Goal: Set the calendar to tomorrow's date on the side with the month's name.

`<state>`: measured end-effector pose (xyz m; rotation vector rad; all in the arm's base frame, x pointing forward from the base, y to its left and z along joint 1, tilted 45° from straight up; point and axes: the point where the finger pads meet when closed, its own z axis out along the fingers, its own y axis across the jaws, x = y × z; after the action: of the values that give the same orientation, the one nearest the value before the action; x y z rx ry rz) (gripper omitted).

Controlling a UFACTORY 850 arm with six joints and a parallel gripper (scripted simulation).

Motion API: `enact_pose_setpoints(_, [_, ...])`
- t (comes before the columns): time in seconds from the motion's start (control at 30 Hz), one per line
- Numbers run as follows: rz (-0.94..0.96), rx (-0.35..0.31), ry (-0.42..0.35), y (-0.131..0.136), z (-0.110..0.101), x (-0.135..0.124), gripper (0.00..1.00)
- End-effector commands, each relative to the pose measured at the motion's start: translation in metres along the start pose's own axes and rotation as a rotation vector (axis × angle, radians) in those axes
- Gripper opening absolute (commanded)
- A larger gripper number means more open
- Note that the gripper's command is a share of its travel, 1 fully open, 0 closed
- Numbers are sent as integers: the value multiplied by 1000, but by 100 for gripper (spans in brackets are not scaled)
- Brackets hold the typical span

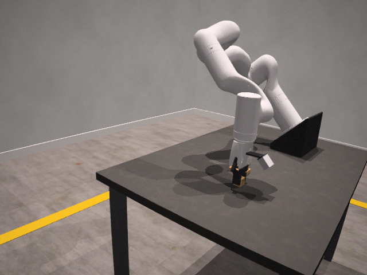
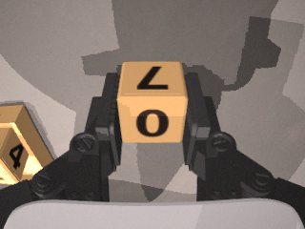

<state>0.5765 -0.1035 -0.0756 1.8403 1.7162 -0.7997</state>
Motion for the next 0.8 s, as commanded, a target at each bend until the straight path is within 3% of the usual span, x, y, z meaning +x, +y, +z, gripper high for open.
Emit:
enact_pose_setpoints(0.0, [1, -2, 0, 1, -1, 0, 29])
enact_pose_setpoints(0.2, [1, -2, 0, 1, -11, 0, 29])
enact_pose_setpoints(0.57, [1, -2, 0, 1, -85, 0, 29])
enact_pose_setpoints(0.77, [1, -2, 0, 1, -99, 0, 29])
